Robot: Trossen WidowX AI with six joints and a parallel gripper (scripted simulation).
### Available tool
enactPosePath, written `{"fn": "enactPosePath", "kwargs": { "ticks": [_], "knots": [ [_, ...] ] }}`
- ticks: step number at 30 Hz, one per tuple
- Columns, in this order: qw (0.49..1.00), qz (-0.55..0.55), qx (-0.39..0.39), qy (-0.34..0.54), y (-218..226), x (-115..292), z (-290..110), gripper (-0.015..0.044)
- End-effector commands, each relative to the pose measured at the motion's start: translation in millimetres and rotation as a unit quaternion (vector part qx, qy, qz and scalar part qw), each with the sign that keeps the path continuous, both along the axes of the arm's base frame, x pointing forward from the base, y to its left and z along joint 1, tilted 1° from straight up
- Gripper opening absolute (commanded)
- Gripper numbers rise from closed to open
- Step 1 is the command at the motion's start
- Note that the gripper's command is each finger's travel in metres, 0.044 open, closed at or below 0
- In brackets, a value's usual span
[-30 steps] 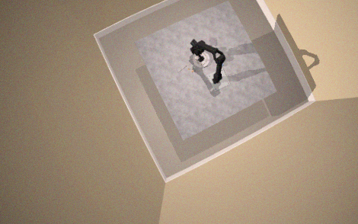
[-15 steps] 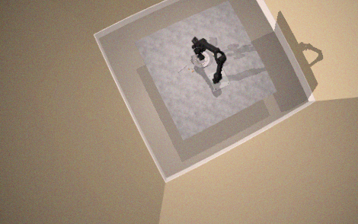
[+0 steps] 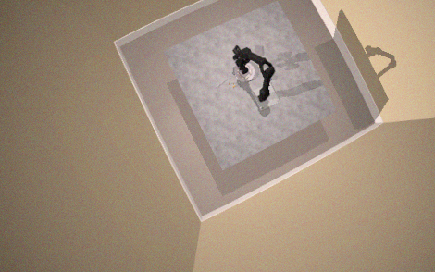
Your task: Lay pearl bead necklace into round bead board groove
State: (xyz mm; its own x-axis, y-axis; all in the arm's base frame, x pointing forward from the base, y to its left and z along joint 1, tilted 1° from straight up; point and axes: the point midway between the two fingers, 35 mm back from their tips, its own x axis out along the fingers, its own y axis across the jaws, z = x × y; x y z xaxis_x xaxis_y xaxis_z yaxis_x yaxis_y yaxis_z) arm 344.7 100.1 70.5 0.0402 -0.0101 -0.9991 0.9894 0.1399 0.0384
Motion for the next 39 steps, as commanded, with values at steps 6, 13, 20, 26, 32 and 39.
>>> {"fn": "enactPosePath", "kwargs": {
  "ticks": [6, 13, 20, 26, 32, 39],
  "knots": [
    [1.0, -0.002, -0.001, 0.005, -1, -1, -18, 0.012],
    [1.0, -0.003, -0.001, 0.006, -1, -1, -22, 0.012],
    [1.0, -0.001, -0.001, 0.004, -1, -1, -19, 0.0],
    [1.0, -0.001, -0.001, 0.004, -1, -1, -19, 0.0],
    [1.0, -0.001, -0.001, 0.004, -1, -1, -19, 0.0],
    [1.0, -0.001, -0.001, 0.004, -1, -1, -19, 0.0]
  ]
}}
